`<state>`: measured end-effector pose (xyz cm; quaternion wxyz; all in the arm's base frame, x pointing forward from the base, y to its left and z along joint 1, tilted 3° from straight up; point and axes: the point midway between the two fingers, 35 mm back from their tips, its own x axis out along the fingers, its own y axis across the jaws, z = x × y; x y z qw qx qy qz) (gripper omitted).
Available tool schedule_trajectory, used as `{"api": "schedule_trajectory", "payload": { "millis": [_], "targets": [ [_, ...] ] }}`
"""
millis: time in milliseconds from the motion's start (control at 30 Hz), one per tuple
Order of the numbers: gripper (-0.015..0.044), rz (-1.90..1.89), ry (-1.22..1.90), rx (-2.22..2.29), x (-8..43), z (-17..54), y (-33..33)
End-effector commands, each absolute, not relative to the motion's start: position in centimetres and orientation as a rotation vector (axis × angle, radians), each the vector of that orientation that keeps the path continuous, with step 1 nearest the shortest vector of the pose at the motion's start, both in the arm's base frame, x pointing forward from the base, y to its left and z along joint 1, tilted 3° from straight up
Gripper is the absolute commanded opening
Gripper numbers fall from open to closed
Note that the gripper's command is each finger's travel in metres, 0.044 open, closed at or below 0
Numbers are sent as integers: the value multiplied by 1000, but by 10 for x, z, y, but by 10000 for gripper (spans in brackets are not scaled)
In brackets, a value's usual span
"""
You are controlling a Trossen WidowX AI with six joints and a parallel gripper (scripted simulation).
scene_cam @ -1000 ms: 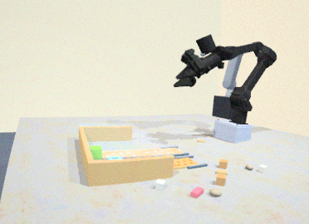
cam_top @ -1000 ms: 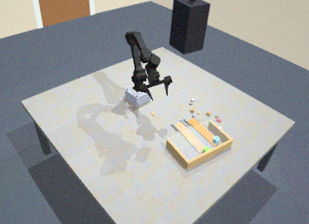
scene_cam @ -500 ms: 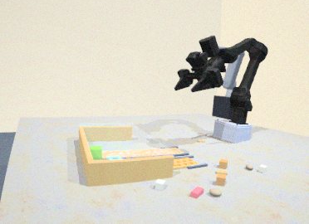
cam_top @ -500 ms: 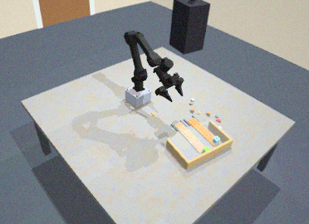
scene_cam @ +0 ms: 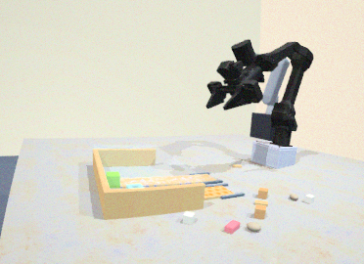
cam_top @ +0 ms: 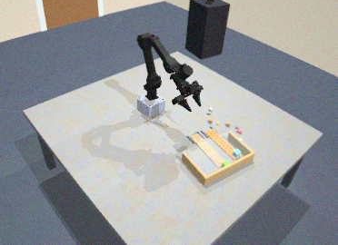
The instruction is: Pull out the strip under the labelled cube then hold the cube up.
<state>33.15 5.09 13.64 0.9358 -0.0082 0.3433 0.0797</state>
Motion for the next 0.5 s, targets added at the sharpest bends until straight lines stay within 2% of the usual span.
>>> {"api": "schedule_trajectory", "payload": {
  "millis": [0, 300, 467],
  "targets": [
    [242, 180, 815, 5, 348, 132, 67],
    [6, 173, 1172, 35, 385, 98, 117],
    [0, 141, 1368, 31, 395, 70, 145]
  ]
}}
